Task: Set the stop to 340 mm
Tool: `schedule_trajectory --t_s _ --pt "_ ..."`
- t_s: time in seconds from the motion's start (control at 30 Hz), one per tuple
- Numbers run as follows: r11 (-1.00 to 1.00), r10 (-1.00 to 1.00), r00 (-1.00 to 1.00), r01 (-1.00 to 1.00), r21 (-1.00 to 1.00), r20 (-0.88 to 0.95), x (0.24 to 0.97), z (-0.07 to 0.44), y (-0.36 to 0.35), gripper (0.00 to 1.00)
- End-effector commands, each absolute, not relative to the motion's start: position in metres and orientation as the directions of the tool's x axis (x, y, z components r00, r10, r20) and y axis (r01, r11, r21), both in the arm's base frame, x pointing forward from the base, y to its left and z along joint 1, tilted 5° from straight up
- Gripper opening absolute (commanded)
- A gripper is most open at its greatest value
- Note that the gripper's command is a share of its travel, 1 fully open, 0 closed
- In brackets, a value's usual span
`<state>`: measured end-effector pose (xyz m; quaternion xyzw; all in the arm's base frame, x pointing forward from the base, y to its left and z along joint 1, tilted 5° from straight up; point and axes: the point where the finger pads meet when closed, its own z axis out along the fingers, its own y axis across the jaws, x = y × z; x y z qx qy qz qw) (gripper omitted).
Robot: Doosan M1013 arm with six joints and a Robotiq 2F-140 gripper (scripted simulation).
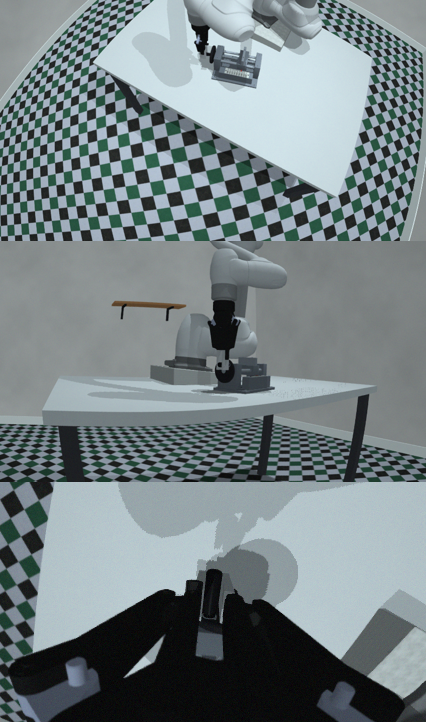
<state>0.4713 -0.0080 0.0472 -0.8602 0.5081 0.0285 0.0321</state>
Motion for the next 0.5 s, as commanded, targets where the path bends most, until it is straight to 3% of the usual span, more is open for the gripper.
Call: schedule_trajectory --t_s 0.0,0.47 --pt "-0.482 -0.872 0.483 -0.876 -0.025 -0.082 0.468 0.050 -0.010 0.04" --pt "-0.482 -0.872 0.483 -0.876 -0.025 -0.082 0.446 0.053 -0.023 0.04"
